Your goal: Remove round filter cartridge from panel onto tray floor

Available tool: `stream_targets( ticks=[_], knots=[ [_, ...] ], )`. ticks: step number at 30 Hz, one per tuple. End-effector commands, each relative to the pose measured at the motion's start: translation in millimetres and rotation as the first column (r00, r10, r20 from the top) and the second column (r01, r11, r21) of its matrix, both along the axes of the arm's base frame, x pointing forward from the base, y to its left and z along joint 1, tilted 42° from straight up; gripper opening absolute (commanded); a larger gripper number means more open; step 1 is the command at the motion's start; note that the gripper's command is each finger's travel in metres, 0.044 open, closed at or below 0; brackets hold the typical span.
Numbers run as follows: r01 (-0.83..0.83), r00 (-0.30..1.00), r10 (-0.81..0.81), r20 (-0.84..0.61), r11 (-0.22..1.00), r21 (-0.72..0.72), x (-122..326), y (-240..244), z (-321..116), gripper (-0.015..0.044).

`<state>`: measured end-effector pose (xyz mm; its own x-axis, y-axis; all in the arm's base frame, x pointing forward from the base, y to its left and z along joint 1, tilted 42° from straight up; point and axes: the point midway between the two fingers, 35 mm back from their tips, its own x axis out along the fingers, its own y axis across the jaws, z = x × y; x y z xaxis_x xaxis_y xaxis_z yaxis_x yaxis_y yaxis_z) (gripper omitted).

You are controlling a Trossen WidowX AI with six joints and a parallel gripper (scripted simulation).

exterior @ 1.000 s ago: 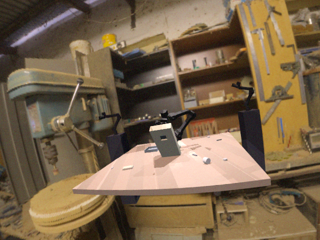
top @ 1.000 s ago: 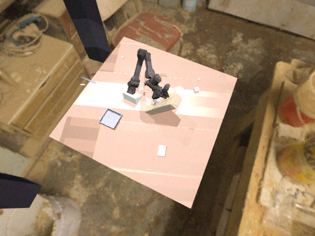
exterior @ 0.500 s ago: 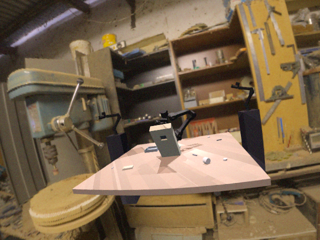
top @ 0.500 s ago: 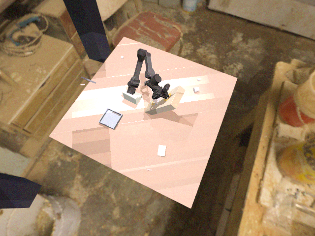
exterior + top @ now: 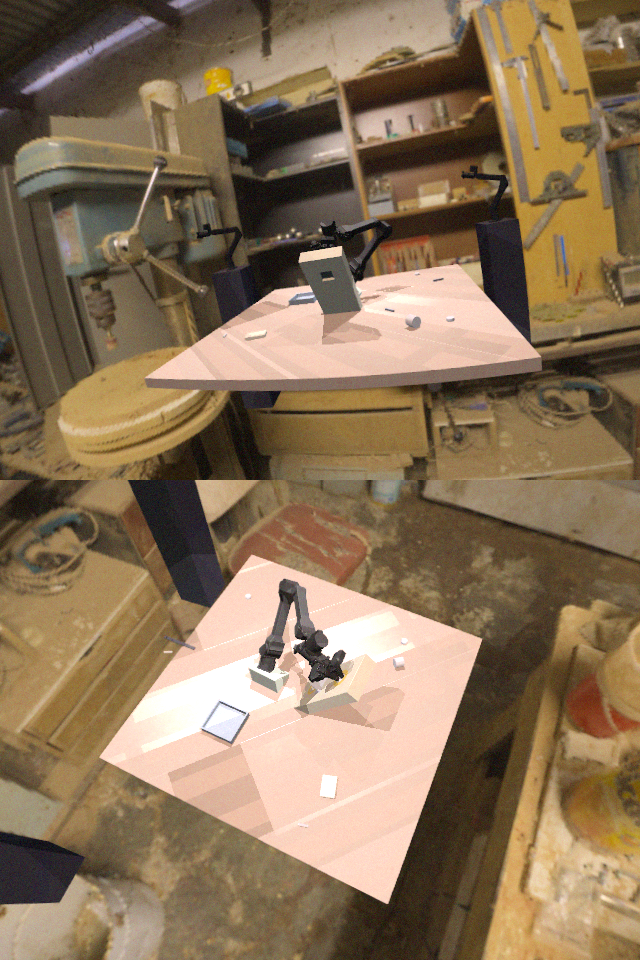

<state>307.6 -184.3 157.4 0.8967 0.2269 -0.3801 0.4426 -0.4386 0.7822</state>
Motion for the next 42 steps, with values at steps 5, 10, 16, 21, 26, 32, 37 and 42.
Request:
stream_targets(
  ticks=[5, 10, 16, 21, 26, 32, 37, 42],
  knots=[
    [-0.021, 1.000, 0.021, -0.002, 1.000, -0.014, 8.0, 4.7, -2.7, 0.0000],
    [-0.021, 1.000, 0.021, -0.002, 1.000, -0.014, 8.0, 4.7, -2.7, 0.0000],
    [-0.002, 1.000, 0.002, -0.002, 1.000, -0.002, -2.3, -1.0, 0.5, 0.0000],
    [-0.010, 1.000, 0.010, -0.016, 1.000, -0.010, -19.5, -7.6, 5.0, 0.0000],
    [-0.018, 1.000, 0.018, -0.020, 1.000, -0.013, -37.9, -12.2, 12.3, 0.0000],
    [-0.021, 1.000, 0.021, -0.012, 1.000, -0.013, -59.8, -15.1, 24.1, 0.0000],
    [-0.021, 1.000, 0.021, -0.008, 1.000, -0.012, -65.7, -14.1, 25.9, 0.0000],
    [-0.021, 1.000, 0.021, -0.008, 1.000, -0.012, -71.0, -4.0, 15.1, 0.0000]
  ],
)
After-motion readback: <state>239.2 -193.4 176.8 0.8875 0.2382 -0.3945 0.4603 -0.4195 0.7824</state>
